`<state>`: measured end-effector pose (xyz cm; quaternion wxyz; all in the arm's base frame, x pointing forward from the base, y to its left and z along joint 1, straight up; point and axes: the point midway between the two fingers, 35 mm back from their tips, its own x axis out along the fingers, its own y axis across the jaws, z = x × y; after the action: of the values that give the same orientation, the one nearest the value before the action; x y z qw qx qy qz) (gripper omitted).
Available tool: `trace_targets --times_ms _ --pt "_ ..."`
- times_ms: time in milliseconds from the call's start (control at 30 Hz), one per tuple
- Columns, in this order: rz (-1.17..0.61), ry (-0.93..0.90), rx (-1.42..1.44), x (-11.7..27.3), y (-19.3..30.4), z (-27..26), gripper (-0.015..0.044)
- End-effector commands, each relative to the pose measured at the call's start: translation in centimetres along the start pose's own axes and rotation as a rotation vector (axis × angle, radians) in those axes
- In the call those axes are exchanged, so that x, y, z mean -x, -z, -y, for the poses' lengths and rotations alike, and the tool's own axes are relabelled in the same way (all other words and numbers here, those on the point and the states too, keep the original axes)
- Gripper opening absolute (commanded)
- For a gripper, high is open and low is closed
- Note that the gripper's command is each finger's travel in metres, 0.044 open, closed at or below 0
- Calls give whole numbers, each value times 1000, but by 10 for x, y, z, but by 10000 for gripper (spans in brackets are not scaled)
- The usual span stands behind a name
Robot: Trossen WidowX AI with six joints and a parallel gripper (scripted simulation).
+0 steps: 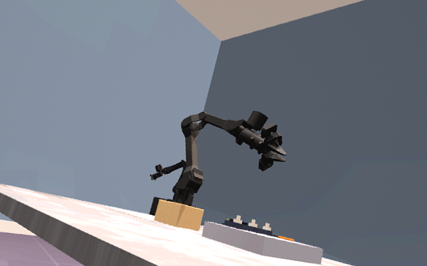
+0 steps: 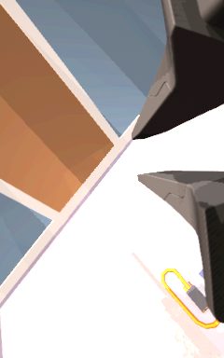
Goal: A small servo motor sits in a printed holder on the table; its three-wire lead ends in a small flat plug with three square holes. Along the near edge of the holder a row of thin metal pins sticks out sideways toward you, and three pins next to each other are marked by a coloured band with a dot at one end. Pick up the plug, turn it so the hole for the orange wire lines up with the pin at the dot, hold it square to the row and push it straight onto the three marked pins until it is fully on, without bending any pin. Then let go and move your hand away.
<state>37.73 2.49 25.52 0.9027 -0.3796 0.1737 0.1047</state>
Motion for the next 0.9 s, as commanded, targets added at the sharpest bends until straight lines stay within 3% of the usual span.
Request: trace_targets --times_ms 0,867 --pt "-25 -51 107 -10 -1 -7 115" --pt "-120 -494 856 -66 26 -71 115"
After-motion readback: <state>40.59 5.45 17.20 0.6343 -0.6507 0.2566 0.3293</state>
